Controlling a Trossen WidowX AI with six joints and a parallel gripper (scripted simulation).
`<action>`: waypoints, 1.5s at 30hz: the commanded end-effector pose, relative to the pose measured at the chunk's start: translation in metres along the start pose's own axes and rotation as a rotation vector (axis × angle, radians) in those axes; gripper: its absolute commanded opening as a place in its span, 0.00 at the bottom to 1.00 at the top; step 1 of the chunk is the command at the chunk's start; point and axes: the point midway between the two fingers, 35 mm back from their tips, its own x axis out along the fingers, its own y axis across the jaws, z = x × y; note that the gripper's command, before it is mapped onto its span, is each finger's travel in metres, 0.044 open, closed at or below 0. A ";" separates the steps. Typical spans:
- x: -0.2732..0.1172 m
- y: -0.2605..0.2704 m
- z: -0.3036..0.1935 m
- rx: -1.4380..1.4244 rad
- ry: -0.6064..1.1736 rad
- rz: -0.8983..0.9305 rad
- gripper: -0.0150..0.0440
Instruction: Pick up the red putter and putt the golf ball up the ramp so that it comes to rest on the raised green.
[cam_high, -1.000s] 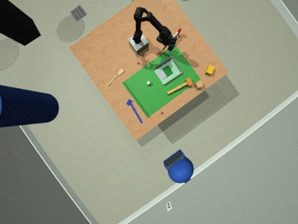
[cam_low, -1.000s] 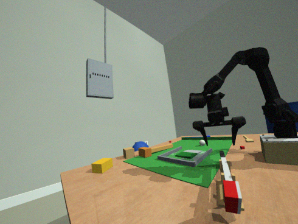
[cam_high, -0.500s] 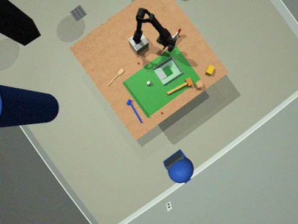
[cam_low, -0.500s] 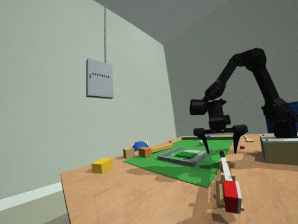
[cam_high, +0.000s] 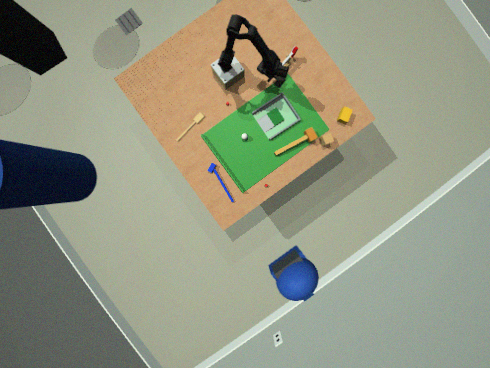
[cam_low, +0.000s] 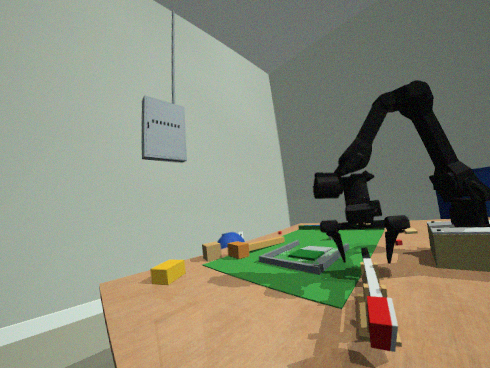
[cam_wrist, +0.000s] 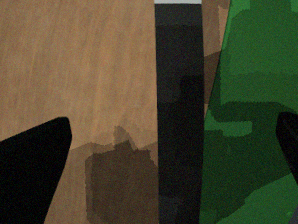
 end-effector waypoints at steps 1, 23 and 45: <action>0.007 0.000 -0.001 0.003 -0.005 0.001 1.00; 0.012 0.001 -0.003 0.000 0.000 0.001 0.33; -0.084 0.000 0.022 0.001 0.000 0.001 0.25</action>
